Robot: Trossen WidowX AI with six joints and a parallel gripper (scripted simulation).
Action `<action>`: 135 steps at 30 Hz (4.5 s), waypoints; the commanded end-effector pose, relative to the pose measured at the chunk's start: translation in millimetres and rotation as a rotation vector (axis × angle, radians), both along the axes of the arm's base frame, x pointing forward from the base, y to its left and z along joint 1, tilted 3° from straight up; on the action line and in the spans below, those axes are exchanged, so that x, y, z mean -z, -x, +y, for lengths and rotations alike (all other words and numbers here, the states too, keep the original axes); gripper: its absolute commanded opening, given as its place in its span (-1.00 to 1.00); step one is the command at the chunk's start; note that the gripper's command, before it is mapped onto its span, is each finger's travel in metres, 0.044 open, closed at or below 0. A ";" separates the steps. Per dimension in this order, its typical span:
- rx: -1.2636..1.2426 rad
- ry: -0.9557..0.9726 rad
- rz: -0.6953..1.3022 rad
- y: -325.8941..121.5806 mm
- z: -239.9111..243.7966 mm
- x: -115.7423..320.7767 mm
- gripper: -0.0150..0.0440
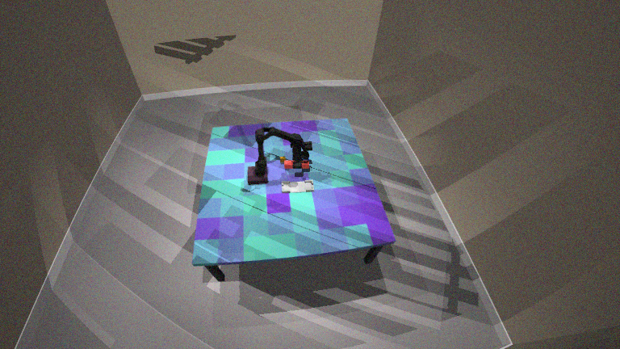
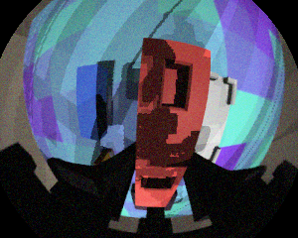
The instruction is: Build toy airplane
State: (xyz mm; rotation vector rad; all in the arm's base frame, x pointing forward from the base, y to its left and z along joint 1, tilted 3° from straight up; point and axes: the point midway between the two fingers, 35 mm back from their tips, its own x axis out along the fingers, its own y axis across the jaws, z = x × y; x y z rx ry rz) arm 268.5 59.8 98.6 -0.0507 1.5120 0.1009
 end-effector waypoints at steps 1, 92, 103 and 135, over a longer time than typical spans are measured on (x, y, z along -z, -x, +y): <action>-0.004 -0.004 -0.008 0.8 -0.2 -14.1 -0.49; -0.041 0.009 -0.010 -23.9 -126.4 30.1 0.17; -0.041 0.009 -0.010 -25.3 -125.7 47.7 0.17; -0.043 0.011 -0.005 -24.6 -125.6 58.4 0.46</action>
